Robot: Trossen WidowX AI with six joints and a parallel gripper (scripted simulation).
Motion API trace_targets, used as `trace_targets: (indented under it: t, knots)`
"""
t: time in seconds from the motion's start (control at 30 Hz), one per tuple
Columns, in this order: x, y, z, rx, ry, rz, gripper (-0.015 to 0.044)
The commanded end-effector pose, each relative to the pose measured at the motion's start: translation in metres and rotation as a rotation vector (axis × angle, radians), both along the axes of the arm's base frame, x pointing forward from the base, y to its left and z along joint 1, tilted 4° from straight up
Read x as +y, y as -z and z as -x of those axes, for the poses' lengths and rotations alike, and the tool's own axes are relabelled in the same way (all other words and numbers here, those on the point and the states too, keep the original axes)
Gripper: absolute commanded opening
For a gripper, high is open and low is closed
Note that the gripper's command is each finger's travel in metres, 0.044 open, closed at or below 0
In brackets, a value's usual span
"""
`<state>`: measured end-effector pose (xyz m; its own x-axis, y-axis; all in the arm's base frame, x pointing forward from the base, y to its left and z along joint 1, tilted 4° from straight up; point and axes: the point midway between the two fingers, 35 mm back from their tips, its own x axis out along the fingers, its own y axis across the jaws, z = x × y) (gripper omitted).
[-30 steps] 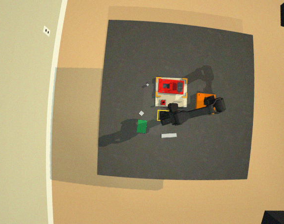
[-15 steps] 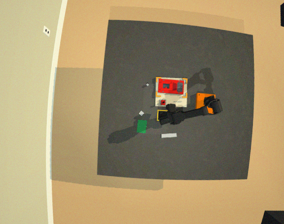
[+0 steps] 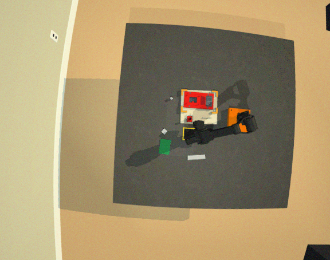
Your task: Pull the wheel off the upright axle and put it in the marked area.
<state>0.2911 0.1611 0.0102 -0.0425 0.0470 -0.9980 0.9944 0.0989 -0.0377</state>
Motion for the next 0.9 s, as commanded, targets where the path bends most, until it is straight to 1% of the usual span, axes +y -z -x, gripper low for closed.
trace_targets:
  t: [0.0, 0.03, 0.2, 0.3, 0.33, 0.47, 0.5, 0.63, 0.87]
  knots:
    - [0.0, -0.003, 0.0, 0.001, 0.0, 0.0, 0.0289]
    - [0.0, -0.008, -0.001, 0.001, 0.0, 0.0, 0.03]
    - [-0.003, -0.057, -0.003, 0.003, 0.004, 0.0, 0.03]
    - [-0.003, -0.06, -0.003, 0.003, 0.004, 0.0, 0.03]
    - [-0.003, -0.054, -0.003, -0.002, 0.009, -0.001, 0.0326]
    - [-0.022, -0.08, 0.027, 0.001, 0.007, -0.002, 0.0431]
    - [-0.028, -0.087, 0.036, 0.003, 0.006, -0.001, 0.044]
    - [-0.047, -0.107, 0.07, 0.008, 0.004, 0.003, 0.044]
    - [-0.048, -0.107, 0.071, 0.008, 0.004, 0.003, 0.044]
